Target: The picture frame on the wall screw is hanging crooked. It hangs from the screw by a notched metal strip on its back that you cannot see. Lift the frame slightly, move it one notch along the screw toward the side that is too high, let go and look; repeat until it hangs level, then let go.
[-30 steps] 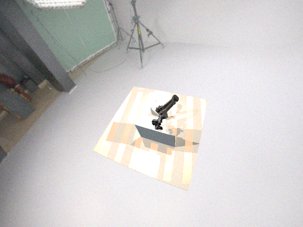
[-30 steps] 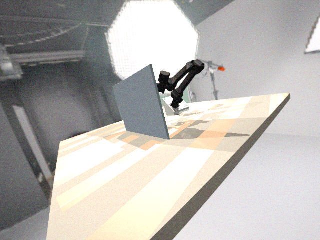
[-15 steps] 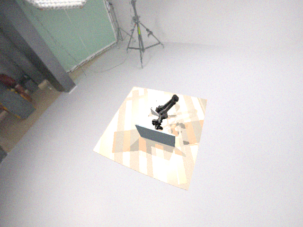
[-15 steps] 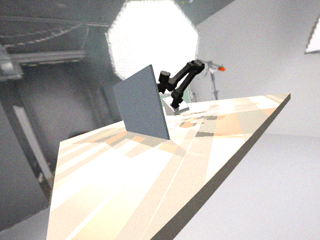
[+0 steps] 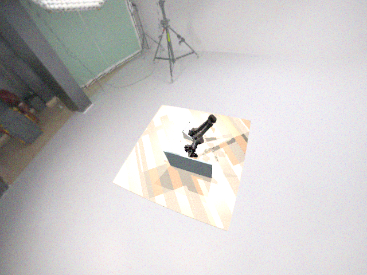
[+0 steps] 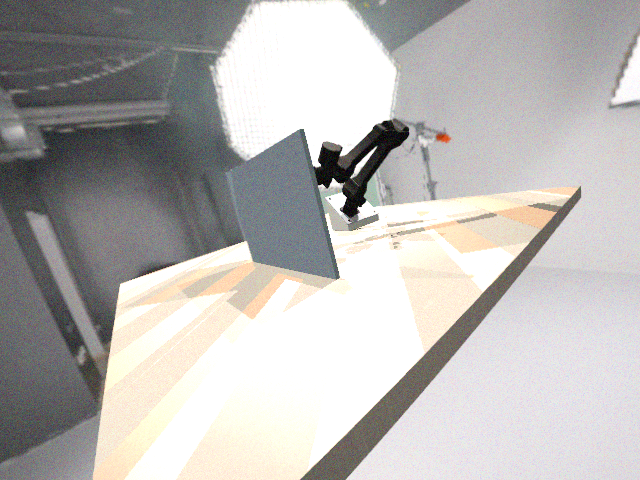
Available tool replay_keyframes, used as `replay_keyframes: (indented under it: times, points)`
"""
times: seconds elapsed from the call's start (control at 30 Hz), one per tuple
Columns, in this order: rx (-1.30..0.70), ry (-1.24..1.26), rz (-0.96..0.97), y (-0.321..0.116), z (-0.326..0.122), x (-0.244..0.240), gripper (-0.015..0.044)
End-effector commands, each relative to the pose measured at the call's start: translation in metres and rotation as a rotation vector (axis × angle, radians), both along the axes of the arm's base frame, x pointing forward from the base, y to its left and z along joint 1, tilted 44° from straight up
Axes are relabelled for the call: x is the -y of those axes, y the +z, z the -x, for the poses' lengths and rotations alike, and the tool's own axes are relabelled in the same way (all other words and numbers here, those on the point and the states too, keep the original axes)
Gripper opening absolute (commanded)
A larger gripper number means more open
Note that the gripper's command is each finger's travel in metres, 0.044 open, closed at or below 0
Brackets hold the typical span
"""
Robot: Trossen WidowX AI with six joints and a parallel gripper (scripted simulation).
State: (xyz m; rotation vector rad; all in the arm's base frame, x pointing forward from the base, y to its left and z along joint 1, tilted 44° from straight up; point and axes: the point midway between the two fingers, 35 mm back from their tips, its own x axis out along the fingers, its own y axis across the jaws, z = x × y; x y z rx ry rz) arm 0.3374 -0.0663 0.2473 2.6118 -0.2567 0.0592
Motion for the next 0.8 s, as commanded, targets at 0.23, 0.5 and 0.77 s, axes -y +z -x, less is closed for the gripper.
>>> replay_keyframes:
  times: [0.23,0.5,0.77]
  points:
    - [0.004,-0.006,0.004,-0.0013,-0.0007,-0.0012,0.0]
    - [0.003,-0.002,0.0,-0.0016,-0.0009,-0.0022,0.0]
    - [0.002,-0.003,0.004,-0.002,-0.001,-0.0025,0.0]
